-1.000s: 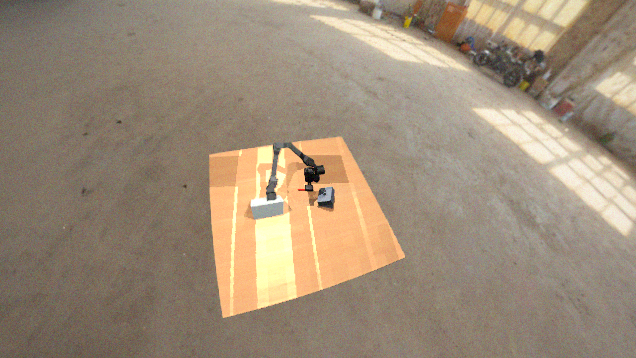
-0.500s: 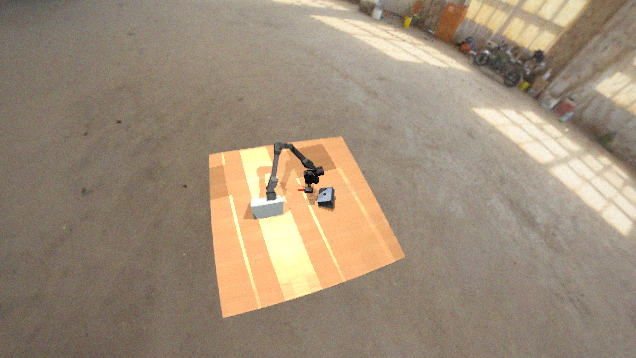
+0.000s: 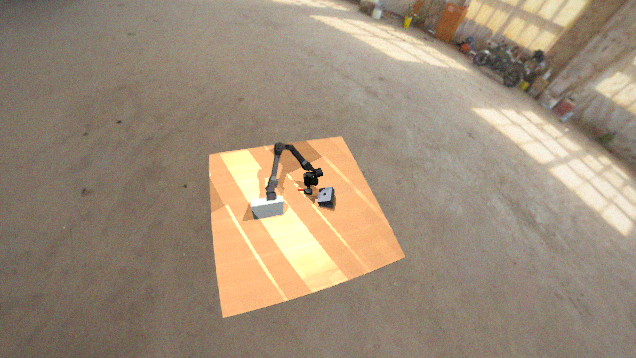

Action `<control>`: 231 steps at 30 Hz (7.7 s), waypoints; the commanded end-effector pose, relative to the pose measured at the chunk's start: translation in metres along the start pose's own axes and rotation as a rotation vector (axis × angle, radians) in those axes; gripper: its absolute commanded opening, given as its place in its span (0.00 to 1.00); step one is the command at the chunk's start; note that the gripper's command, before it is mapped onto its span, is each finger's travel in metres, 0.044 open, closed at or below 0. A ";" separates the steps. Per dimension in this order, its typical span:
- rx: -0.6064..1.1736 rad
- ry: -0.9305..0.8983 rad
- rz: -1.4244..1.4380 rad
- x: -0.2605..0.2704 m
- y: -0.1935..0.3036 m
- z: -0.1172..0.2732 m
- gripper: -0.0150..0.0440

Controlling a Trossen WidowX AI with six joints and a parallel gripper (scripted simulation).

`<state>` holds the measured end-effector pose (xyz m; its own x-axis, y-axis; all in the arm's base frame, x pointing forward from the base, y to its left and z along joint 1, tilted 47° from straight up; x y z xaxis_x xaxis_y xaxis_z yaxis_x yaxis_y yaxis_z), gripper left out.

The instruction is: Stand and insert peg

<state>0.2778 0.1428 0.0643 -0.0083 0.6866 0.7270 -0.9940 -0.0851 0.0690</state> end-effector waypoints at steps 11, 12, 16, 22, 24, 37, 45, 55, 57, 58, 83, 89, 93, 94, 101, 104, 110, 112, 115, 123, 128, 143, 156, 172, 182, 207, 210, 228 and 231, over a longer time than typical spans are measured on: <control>0.002 -0.005 -0.004 0.000 0.001 -0.005 0.60; 0.002 -0.005 -0.004 0.000 0.001 -0.005 0.56; 0.002 -0.005 -0.004 0.000 0.001 -0.005 0.44; 0.002 -0.005 -0.004 0.000 0.001 -0.005 0.44; 0.002 -0.005 -0.004 0.000 0.001 -0.005 0.42; -0.004 -0.003 -0.004 0.000 0.002 -0.005 0.34; -0.074 0.007 -0.003 0.000 0.009 0.000 0.34; -0.160 0.016 -0.004 0.001 0.018 0.005 0.34; -0.177 0.018 -0.004 0.001 0.019 0.006 0.34; -0.186 0.019 -0.005 0.002 0.020 0.006 0.34; -0.401 0.043 -0.007 0.004 0.044 0.014 0.34; -0.453 0.048 -0.008 0.005 0.050 0.015 0.34; -0.487 0.052 -0.008 0.005 0.054 0.016 0.34; -0.496 0.053 -0.008 0.005 0.055 0.016 0.34; -0.556 0.059 -0.009 0.006 0.062 0.016 0.34; -0.582 0.062 -0.009 0.006 0.065 0.017 0.34; -0.634 0.068 -0.010 0.007 0.071 0.017 0.34; -0.651 0.069 -0.010 0.007 0.073 0.017 0.34; -0.677 0.072 -0.010 0.008 0.077 0.016 0.34; -0.745 0.080 -0.011 0.009 0.085 0.016 0.34; -0.788 0.084 -0.012 0.009 0.090 0.015 0.34; -0.917 0.098 -0.014 0.011 0.105 0.011 0.34; -1.029 0.111 -0.016 0.012 0.117 0.006 0.34; -1.166 0.127 -0.018 0.013 0.132 -0.002 0.34; -1.252 0.137 -0.019 0.014 0.141 -0.007 0.34; -1.377 0.153 -0.018 0.015 0.154 -0.019 0.34; -1.374 0.156 -0.014 0.014 0.154 -0.020 0.34; -1.381 0.162 -0.013 0.014 0.158 -0.023 0.34; -1.385 0.162 -0.015 0.014 0.158 -0.023 0.34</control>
<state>0.1191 0.1550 0.0704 0.0861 0.7637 0.6398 -0.2889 0.6337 -0.7176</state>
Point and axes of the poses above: the point midway between the two fingers, 35 mm back from their tips, its own z axis back along the fingers, its own x axis across the jaws, y = z × x, the point moved 6 cm from there along z, back along the fingers, and after that the axes turned 6 degrees about z, right-handed, at the moved point
